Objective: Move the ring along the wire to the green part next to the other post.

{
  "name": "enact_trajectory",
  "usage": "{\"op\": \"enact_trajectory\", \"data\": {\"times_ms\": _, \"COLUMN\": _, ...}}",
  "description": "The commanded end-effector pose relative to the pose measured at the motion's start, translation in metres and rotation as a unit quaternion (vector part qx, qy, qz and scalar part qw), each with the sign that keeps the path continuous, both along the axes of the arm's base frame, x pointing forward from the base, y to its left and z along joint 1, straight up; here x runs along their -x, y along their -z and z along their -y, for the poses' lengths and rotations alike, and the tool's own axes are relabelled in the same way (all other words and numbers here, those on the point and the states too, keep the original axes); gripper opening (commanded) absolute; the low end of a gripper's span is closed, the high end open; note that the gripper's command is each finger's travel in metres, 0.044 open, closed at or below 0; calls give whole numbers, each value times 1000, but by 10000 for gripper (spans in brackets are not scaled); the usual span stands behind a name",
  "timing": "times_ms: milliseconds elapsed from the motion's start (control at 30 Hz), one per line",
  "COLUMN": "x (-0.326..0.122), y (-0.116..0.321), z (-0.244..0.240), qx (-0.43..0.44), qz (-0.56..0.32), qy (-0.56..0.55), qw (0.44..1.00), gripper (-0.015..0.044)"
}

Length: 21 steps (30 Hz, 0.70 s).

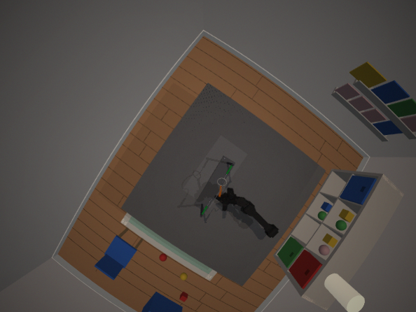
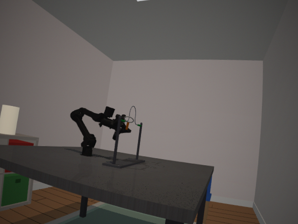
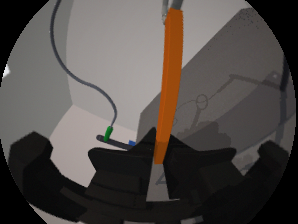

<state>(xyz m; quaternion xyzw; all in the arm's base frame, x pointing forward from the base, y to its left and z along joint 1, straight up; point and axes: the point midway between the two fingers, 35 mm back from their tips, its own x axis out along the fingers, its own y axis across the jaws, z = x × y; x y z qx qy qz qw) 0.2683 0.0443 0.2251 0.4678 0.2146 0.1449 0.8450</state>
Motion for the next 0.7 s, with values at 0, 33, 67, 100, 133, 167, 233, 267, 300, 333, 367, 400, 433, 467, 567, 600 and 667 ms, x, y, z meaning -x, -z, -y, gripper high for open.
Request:
{"op": "enact_trajectory", "data": {"times_ms": 0, "x": 9, "y": -15, "z": -3, "qx": -39, "qz": -18, "qy": -24, "qw": 999, "gripper": -150}}
{"op": "enact_trajectory", "data": {"times_ms": 33, "x": 11, "y": -18, "z": -4, "qx": -49, "qz": -23, "qy": -32, "qw": 998, "gripper": -150}}
{"op": "enact_trajectory", "data": {"times_ms": 67, "x": 13, "y": -22, "z": -4, "qx": -60, "qz": -27, "qy": -39, "qw": 997, "gripper": -150}}
{"op": "enact_trajectory", "data": {"times_ms": 100, "x": 15, "y": -27, "z": -5, "qx": -74, "qz": -32, "qy": -47, "qw": 996, "gripper": -150}}
{"op": "enact_trajectory", "data": {"times_ms": 133, "x": 17, "y": -33, "z": -6, "qx": -91, "qz": -37, "qy": -54, "qw": 994, "gripper": -150}}
{"op": "enact_trajectory", "data": {"times_ms": 167, "x": 18, "y": -37, "z": -7, "qx": -103, "qz": -40, "qy": -57, "qw": 992, "gripper": -150}}
{"op": "enact_trajectory", "data": {"times_ms": 233, "x": 19, "y": -43, "z": -9, "qx": -123, "qz": -42, "qy": -60, "qw": 990, "gripper": -150}}
{"op": "enact_trajectory", "data": {"times_ms": 267, "x": 20, "y": -47, "z": -10, "qx": -134, "qz": -43, "qy": -61, "qw": 988, "gripper": -150}}
{"op": "enact_trajectory", "data": {"times_ms": 300, "x": 20, "y": -50, "z": -11, "qx": -144, "qz": -44, "qy": -61, "qw": 987, "gripper": -150}}
{"op": "enact_trajectory", "data": {"times_ms": 333, "x": 20, "y": -53, "z": -11, "qx": -153, "qz": -44, "qy": -61, "qw": 985, "gripper": -150}}
{"op": "enact_trajectory", "data": {"times_ms": 367, "x": 20, "y": -56, "z": -12, "qx": -162, "qz": -45, "qy": -62, "qw": 984, "gripper": -150}}
{"op": "enact_trajectory", "data": {"times_ms": 400, "x": 20, "y": -60, "z": -12, "qx": -171, "qz": -45, "qy": -62, "qw": 982, "gripper": -150}}
{"op": "enact_trajectory", "data": {"times_ms": 433, "x": 20, "y": -63, "z": -13, "qx": -180, "qz": -46, "qy": -62, "qw": 981, "gripper": -150}}
{"op": "enact_trajectory", "data": {"times_ms": 467, "x": 20, "y": -65, "z": -13, "qx": -187, "qz": -46, "qy": -62, "qw": 979, "gripper": -150}}
{"op": "enact_trajectory", "data": {"times_ms": 567, "x": 21, "y": -72, "z": -14, "qx": -205, "qz": -48, "qy": -63, "qw": 976, "gripper": -150}}
{"op": "enact_trajectory", "data": {"times_ms": 600, "x": 21, "y": -75, "z": -14, "qx": -212, "qz": -48, "qy": -63, "qw": 974, "gripper": -150}}
{"op": "enact_trajectory", "data": {"times_ms": 667, "x": 21, "y": -80, "z": -14, "qx": -223, "qz": -50, "qy": -63, "qw": 971, "gripper": -150}}
